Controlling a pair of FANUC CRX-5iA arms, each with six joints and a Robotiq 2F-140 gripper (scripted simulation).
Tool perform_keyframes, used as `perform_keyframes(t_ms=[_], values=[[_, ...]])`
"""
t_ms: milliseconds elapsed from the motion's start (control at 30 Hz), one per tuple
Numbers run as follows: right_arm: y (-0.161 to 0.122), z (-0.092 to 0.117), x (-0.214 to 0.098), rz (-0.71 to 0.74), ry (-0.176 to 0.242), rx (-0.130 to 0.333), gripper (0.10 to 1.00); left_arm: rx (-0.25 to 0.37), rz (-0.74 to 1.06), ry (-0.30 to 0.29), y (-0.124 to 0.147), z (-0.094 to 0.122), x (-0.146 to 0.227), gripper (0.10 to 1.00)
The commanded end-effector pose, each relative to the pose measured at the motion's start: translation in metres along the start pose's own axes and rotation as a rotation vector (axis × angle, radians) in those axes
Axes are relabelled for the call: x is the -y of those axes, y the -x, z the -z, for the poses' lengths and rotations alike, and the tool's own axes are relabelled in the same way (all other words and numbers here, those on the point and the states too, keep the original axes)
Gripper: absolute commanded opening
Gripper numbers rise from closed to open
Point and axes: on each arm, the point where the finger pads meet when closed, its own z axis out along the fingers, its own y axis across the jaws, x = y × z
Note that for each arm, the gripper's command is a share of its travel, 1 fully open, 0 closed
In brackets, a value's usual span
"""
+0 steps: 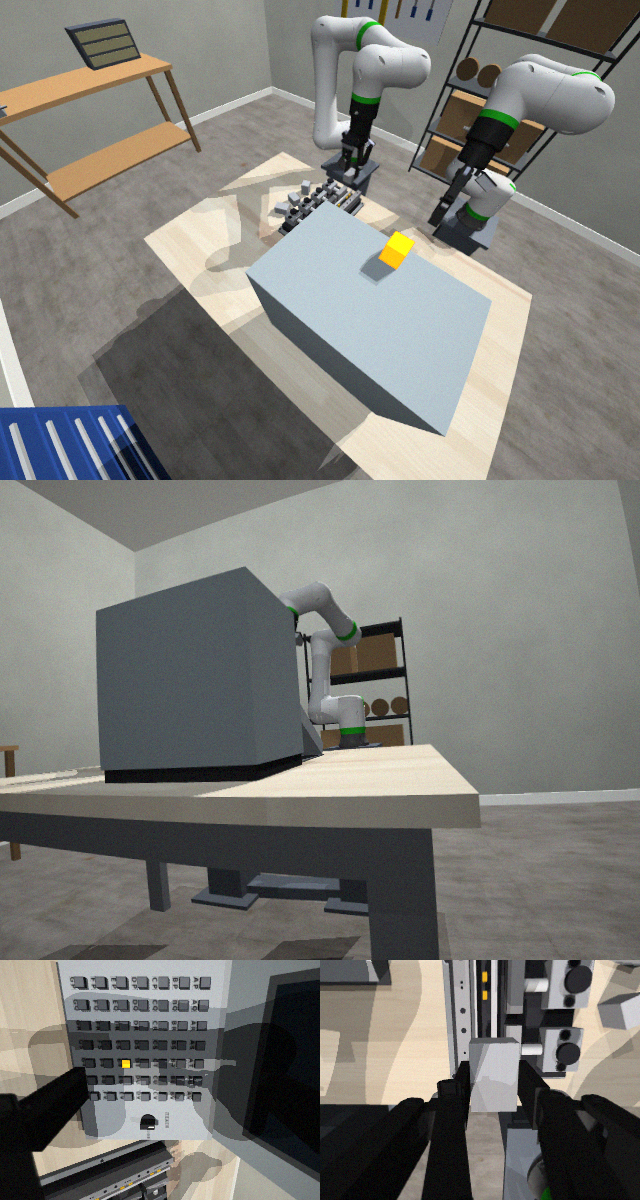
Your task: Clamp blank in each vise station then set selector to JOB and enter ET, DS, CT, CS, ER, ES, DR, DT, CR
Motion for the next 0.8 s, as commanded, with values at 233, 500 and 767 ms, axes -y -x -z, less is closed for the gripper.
perform_keyframes(t_ms=[233,500,767], values=[[0.000,-0.015,0.000,0.000,0.000,-0.001,0.099,0.001,0.000,0.002,0.000,0.001,-0.001,1.000],[0.000,-0.036,0.000,0.000,0.000,-0.001,0.099,0.001,0.000,0.002,0.000,0.001,-0.001,1.000],[0.000,-0.063,0.000,0.000,0.000,-0.001,0.099,0.001,0.000,0.002,0.000,0.001,-0.001,1.000]])
